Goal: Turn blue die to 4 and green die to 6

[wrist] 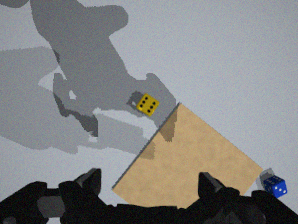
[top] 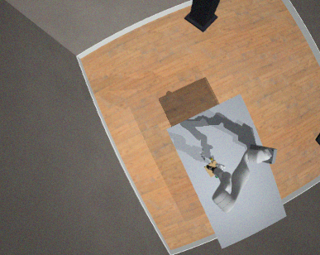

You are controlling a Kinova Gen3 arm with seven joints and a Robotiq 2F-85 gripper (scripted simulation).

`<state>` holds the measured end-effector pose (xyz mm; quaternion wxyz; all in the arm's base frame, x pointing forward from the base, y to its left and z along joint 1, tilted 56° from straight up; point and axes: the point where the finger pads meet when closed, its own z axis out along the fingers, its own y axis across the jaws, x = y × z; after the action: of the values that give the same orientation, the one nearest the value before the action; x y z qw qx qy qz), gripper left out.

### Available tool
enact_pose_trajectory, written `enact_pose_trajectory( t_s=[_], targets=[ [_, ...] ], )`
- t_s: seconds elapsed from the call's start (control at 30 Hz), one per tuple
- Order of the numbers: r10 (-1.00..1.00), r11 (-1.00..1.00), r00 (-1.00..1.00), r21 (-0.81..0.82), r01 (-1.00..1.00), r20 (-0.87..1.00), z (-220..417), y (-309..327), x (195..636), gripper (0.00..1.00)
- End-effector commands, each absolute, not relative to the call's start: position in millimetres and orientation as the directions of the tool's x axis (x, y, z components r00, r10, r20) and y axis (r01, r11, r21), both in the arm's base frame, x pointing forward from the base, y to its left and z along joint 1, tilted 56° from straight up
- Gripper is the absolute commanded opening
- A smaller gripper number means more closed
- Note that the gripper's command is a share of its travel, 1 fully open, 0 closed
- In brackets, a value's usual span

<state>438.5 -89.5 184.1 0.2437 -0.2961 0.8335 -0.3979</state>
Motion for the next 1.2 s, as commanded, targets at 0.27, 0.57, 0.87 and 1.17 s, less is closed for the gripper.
enact_pose_trajectory(
  t_s=[0.27,0.57,0.87,1.17],
  targets=[
    [-0.672,0.510,-0.722,-0.810,-0.291,-0.163,175.8,-106.8,444.1,1.00],
    [-0.672,0.510,-0.722,-0.809,-0.291,-0.163,174.5,-108.0,445.5,1.00],
    [-0.672,0.510,-0.722,-0.809,-0.291,-0.163,174.5,-108.0,445.5,1.00],
    [-0.672,0.510,-0.722,-0.809,-0.291,-0.163,174.5,-108.0,445.5,1.00]
  ],
)
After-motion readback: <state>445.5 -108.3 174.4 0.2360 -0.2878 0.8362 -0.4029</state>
